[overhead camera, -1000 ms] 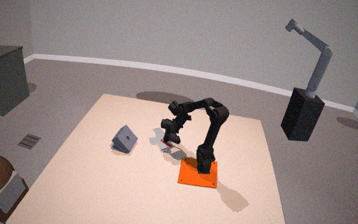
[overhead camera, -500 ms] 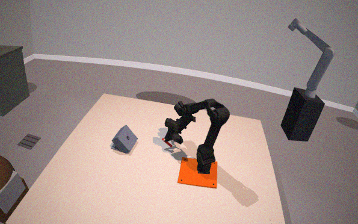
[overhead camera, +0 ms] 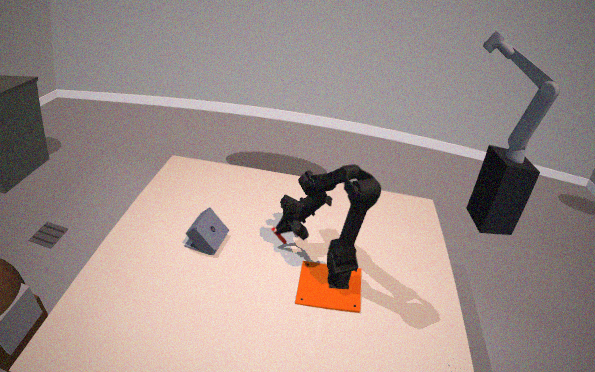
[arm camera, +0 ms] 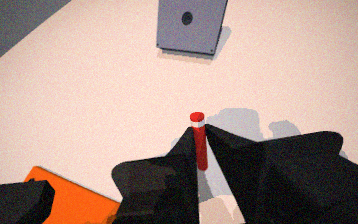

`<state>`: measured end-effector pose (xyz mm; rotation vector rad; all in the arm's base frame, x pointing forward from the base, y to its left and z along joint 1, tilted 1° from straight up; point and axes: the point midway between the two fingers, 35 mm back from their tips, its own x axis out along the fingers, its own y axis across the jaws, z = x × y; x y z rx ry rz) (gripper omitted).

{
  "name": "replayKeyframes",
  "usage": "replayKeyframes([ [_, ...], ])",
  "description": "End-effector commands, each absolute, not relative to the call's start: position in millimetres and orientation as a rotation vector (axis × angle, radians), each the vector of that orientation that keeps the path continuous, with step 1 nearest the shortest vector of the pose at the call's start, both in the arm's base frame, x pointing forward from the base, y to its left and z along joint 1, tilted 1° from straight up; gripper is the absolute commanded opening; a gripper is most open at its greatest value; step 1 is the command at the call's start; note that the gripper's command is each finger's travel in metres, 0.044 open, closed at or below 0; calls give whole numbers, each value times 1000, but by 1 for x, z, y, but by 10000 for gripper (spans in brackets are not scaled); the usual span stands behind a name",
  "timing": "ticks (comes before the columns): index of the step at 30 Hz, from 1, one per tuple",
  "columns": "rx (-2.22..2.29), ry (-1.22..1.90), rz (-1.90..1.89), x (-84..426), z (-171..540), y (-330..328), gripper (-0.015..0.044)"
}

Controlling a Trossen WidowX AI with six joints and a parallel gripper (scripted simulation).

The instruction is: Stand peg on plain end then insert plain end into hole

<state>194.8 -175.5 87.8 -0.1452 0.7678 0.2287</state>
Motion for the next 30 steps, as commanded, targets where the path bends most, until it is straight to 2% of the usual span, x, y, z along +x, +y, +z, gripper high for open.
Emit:
replayKeyframes([
  [1, -136, 739, 237, 192, 85, -174, 49],
  [30, -104, 493, 249, 172, 84, -179, 49],
])
